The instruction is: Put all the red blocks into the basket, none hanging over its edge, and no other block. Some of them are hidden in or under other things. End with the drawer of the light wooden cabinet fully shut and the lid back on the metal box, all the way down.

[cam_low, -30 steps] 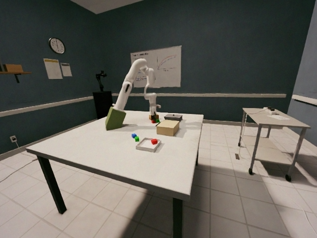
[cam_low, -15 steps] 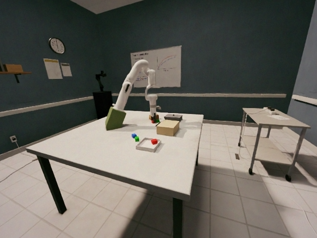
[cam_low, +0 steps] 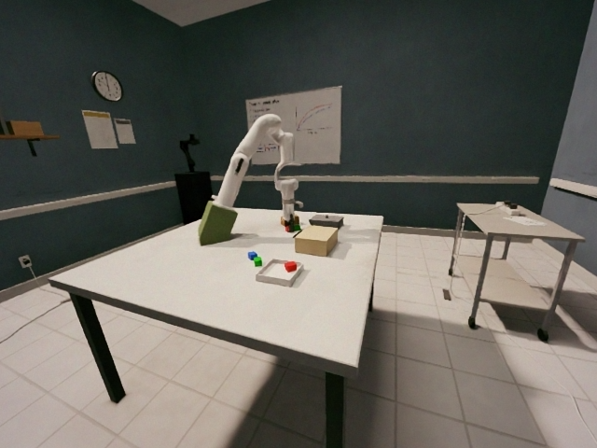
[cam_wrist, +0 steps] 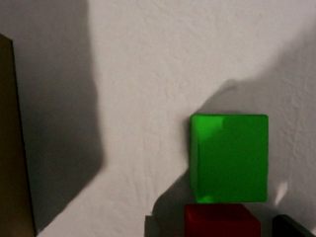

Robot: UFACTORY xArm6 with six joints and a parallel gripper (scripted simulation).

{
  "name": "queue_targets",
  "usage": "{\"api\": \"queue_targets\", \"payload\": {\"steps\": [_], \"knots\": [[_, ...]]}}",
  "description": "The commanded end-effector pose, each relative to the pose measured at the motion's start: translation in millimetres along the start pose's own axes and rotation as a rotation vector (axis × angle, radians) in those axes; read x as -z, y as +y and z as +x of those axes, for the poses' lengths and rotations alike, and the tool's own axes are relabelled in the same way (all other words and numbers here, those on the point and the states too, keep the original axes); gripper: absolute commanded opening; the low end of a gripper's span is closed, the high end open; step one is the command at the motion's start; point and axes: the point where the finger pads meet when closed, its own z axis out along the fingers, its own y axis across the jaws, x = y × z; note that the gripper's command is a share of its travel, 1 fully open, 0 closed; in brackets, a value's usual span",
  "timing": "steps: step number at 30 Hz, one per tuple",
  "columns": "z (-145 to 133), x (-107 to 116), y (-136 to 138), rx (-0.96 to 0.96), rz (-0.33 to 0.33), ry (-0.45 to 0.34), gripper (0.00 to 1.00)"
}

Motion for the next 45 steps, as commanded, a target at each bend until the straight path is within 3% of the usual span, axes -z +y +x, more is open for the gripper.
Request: {"api": "queue_targets", "payload": {"steps": [1,20,21,45], "knots": [[0.7,-0.7,0.2,0.000,-0.002,0.004,0.69],[0.7,-0.7,0.2,0.000,-0.002,0.004,0.69],[0.7,-0.7,0.2,0.000,-0.002,0.004,0.00],[0.7,-0.7,0.2,0.000,-0.002,0.004,0.00]]}}
